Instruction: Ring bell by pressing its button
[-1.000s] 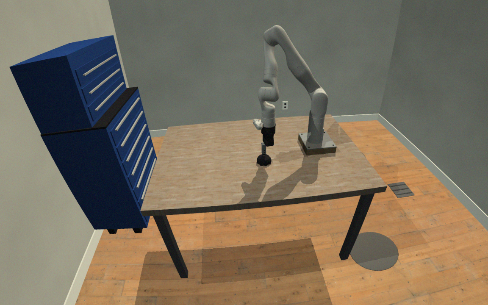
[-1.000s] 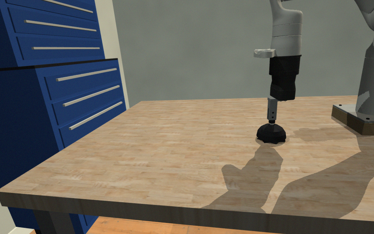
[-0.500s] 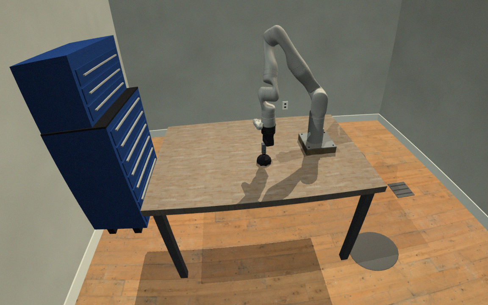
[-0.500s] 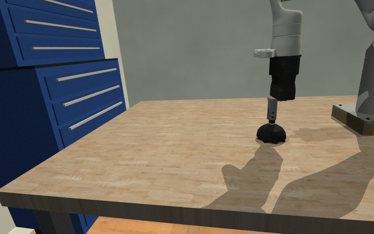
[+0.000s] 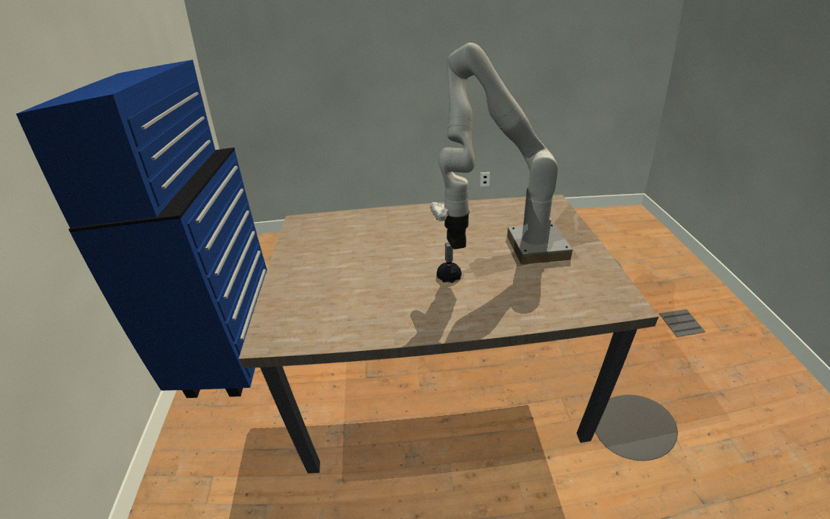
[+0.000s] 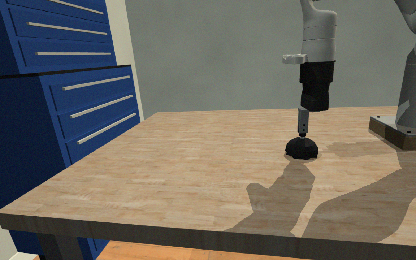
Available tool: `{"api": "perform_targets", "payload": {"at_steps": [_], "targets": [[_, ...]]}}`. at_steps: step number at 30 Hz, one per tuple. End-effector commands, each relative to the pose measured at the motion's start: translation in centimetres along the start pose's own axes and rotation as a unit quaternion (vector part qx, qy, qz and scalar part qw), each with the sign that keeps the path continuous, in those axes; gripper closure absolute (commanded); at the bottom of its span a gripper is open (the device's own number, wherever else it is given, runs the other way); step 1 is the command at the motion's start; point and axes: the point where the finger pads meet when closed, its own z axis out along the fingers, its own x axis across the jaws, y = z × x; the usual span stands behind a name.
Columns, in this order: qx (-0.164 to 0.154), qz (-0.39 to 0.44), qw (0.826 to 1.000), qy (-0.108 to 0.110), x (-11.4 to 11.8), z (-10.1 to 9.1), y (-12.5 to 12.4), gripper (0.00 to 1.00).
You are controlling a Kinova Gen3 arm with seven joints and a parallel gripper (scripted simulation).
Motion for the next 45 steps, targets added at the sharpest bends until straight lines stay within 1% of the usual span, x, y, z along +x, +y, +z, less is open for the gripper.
{"api": "perform_targets", "payload": {"at_steps": [1,8,20,22,31,36,45], "targets": [[0.000,0.000,1.000,0.000,0.0,-0.2,0.0,0.83],[0.000,0.000,1.000,0.000,0.0,-1.0,0.0,0.83],[0.000,0.000,1.000,0.000,0.0,-4.2,0.0,0.83],[0.000,0.000,1.000,0.000,0.0,-4.2,0.0,0.83],[0.000,0.000,1.000,0.000,0.0,-6.3,0.0,0.83],[0.000,0.000,1.000,0.000,0.0,-6.8,0.0,0.83],[0.000,0.000,1.000,0.000,0.0,-6.8,0.0,0.83]]}}
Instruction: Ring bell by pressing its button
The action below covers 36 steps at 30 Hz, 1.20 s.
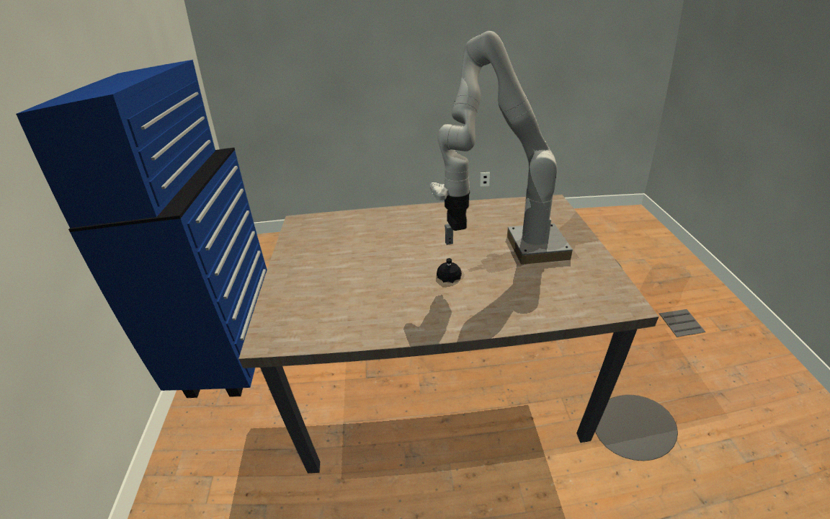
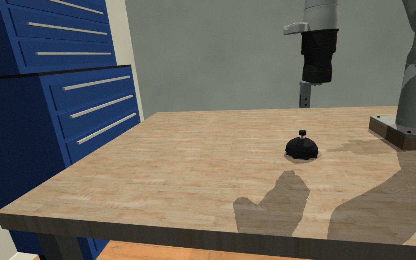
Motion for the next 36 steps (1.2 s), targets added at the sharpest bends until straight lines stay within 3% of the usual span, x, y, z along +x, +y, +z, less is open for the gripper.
{"api": "perform_targets", "payload": {"at_steps": [1,36], "targets": [[0.001,0.000,1.000,0.000,0.03,-0.07,-0.06,0.83],[0.001,0.000,1.000,0.000,0.03,-0.07,-0.06,0.83]]}}
